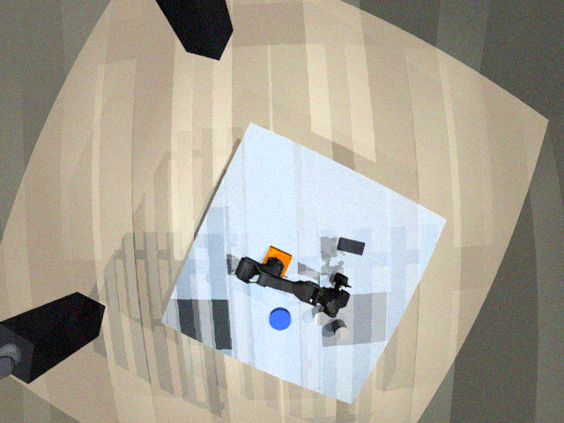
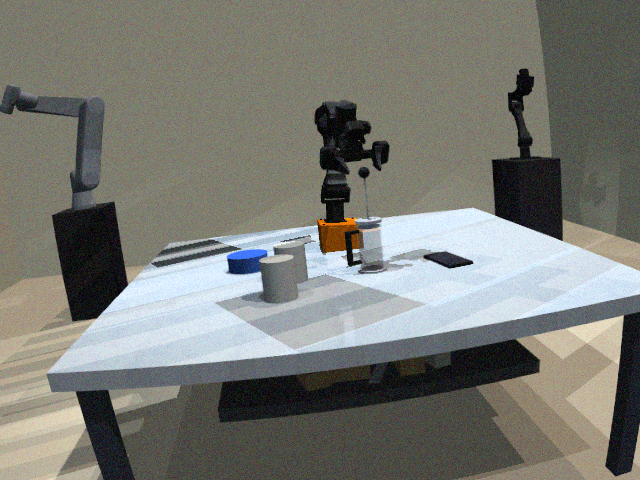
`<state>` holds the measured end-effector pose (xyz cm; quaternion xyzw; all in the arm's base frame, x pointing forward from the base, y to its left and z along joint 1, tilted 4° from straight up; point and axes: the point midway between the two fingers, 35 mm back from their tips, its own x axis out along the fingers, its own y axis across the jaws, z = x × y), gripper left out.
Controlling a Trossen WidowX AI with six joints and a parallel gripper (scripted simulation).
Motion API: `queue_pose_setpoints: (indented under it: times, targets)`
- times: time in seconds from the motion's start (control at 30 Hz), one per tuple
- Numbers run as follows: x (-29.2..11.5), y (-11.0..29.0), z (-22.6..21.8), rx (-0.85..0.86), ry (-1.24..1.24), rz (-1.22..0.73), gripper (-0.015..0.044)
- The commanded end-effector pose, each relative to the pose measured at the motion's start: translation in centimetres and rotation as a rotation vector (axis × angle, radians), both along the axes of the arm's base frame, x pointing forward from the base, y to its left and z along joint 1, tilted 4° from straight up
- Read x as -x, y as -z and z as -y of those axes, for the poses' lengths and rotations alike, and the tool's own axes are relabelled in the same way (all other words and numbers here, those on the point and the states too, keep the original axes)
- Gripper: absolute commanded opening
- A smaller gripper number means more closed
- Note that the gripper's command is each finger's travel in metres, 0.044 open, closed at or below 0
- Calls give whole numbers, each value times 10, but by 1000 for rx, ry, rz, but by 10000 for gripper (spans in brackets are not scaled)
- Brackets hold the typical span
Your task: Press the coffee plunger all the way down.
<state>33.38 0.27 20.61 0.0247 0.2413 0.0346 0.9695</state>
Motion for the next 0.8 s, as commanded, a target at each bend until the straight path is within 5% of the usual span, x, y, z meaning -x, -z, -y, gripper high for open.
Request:
queue_pose_setpoints:
  times: [0.0, 0.27, 0.77]
  targets:
    - [-1, 2, 0, -3, 5, -5, 335]
    - [-1, 2, 0, -3, 5, -5, 125]
    - [-3, 8, 0, -3, 5, -5, 115]
